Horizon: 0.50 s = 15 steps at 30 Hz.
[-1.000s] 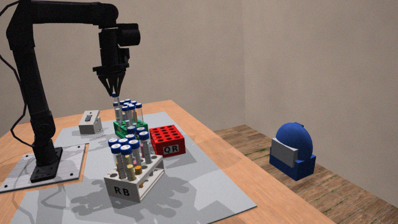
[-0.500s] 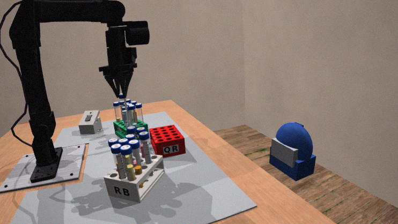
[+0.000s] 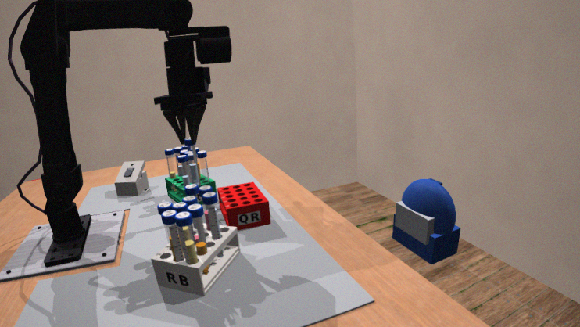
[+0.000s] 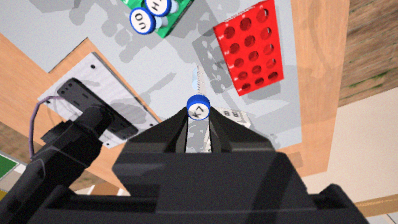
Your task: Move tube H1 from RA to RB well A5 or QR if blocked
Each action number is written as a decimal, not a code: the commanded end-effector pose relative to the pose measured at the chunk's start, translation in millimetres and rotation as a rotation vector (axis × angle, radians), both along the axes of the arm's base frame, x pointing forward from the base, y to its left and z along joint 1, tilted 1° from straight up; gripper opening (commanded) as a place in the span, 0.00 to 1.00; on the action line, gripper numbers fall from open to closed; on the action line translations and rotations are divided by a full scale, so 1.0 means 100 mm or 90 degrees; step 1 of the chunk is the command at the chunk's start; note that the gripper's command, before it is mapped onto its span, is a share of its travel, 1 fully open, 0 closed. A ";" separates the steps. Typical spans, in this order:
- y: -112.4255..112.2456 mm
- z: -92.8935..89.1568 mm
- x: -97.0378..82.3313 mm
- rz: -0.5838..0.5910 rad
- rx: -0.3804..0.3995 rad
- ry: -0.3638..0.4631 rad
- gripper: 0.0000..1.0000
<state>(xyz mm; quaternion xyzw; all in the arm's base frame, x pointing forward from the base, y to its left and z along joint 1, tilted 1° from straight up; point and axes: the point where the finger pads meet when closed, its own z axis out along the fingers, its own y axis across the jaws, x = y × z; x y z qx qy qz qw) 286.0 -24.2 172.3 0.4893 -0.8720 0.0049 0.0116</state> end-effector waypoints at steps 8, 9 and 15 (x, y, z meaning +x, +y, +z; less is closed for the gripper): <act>-0.14 0.17 0.08 -0.056 0.001 -0.031 0.00; -0.11 0.16 0.08 -0.073 0.001 -0.030 0.00; -0.12 0.16 0.08 -0.200 0.002 -0.033 0.00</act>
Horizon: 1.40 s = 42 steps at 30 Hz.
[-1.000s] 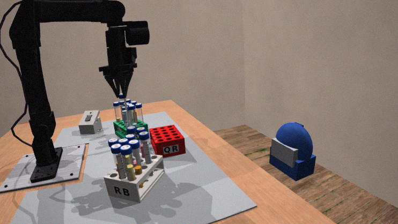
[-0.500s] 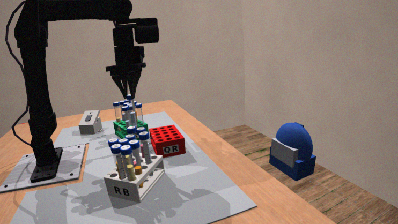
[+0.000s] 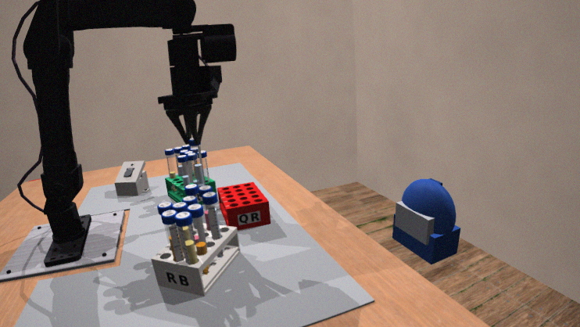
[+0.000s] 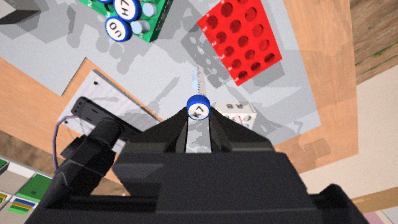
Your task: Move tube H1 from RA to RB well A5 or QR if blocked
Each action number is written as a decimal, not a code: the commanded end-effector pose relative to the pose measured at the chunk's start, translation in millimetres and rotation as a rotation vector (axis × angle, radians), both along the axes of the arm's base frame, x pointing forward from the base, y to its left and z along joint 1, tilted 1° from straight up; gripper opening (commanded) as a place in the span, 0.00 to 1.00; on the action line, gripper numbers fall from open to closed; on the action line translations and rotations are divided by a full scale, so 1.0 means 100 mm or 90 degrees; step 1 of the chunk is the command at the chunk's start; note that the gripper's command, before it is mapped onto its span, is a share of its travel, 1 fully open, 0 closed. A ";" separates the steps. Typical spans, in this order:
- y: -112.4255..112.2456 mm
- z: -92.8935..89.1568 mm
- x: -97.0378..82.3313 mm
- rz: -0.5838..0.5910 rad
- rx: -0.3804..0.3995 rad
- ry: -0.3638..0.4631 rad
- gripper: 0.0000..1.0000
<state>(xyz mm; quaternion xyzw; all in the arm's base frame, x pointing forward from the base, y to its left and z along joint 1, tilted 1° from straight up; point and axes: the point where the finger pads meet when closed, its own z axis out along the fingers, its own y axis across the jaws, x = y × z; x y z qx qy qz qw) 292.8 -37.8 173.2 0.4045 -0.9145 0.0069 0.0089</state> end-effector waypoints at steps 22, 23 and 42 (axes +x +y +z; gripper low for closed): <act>0.01 0.15 0.01 -0.504 0.003 -0.035 0.00; 0.01 0.15 0.01 -0.525 0.003 -0.036 0.00; 0.01 0.15 0.01 -0.886 0.005 -0.042 0.00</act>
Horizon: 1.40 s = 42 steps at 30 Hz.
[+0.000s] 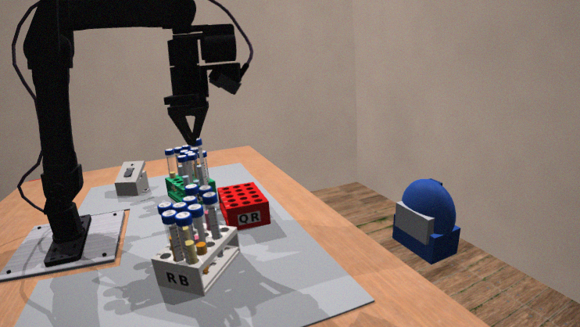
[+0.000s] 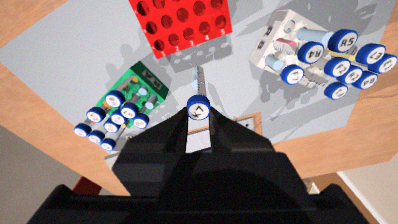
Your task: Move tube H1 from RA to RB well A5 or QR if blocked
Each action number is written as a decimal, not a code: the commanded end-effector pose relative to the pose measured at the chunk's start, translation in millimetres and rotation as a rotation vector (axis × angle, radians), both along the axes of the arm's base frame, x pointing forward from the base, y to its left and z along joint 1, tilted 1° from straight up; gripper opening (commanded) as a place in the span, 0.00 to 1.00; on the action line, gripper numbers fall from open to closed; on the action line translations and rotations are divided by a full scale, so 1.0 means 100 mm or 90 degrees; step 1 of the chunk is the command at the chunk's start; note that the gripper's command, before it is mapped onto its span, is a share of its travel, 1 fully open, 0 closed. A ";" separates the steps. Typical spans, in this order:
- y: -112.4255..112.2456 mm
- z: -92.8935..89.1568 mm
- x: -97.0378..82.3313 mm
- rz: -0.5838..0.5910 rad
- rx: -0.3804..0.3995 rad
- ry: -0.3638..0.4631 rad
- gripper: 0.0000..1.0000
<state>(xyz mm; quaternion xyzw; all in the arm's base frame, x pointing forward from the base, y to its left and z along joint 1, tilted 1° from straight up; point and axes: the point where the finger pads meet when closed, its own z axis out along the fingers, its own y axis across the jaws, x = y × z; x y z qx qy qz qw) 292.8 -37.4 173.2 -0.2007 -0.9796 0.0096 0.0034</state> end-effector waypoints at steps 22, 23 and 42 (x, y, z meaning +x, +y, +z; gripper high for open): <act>0.22 0.07 0.08 -0.298 -0.004 -0.013 0.00; 0.25 0.07 0.09 -0.298 -0.004 -0.013 0.00; 0.45 0.04 0.30 -0.308 -0.005 -0.010 0.00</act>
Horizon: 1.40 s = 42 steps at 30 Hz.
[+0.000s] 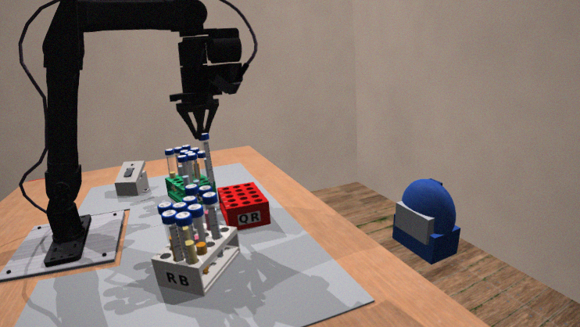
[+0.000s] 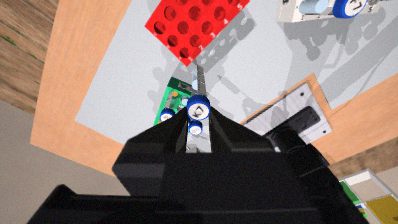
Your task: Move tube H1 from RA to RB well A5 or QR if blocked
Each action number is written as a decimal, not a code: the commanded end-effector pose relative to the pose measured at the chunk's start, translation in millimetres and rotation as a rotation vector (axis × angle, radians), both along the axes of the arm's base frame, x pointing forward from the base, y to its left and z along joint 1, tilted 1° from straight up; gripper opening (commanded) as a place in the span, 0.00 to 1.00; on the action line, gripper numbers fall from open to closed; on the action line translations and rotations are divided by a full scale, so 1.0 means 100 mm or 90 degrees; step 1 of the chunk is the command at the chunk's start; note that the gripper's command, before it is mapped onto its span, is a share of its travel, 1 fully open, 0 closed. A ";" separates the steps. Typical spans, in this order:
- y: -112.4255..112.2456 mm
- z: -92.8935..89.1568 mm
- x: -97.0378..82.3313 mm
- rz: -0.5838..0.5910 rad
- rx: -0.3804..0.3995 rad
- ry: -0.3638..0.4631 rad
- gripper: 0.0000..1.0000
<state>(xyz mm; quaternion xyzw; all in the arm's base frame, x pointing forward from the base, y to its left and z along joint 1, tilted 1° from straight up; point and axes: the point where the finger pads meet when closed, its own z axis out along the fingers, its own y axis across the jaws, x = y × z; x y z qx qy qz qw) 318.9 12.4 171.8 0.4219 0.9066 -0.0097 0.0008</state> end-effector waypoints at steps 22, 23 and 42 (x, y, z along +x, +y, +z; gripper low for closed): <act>-0.08 0.05 0.38 -0.005 -0.003 -0.004 0.00; -0.08 0.05 0.40 -0.005 -0.003 -0.006 0.00; -0.06 0.07 0.59 -0.003 -0.001 -0.009 0.00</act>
